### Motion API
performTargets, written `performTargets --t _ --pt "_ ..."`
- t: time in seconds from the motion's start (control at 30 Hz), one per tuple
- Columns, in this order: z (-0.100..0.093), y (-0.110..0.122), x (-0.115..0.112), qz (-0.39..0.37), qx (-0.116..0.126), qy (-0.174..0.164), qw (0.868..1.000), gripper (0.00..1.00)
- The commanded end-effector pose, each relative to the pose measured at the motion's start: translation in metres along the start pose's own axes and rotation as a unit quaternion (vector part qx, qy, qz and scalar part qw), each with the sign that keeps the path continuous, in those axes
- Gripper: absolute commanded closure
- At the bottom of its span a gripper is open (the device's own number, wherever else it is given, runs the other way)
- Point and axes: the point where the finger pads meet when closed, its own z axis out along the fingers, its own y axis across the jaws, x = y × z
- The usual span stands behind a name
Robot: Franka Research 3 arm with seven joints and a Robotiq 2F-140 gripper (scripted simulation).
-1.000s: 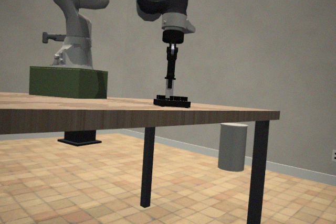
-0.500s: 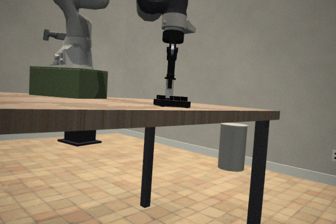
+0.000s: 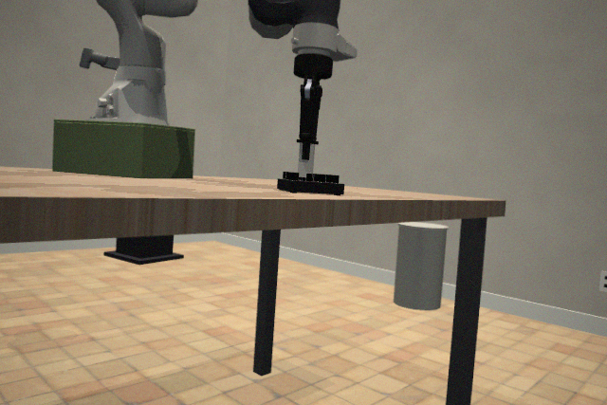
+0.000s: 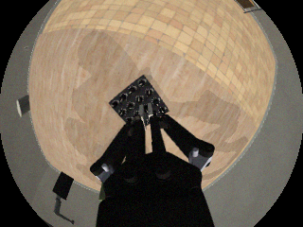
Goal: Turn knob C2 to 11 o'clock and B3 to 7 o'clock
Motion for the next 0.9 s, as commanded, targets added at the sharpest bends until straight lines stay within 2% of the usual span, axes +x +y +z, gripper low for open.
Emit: performTargets --t 0.0,0.67,0.87 --pt "0.0001 -0.0003 0.0007 0.078 -0.002 0.003 0.997 0.95" --pt "0.0001 -0.0003 0.0007 0.217 -0.001 0.004 0.976 0.95" --pt "0.0001 -0.0003 0.0007 0.276 -0.001 0.004 0.961 0.95"
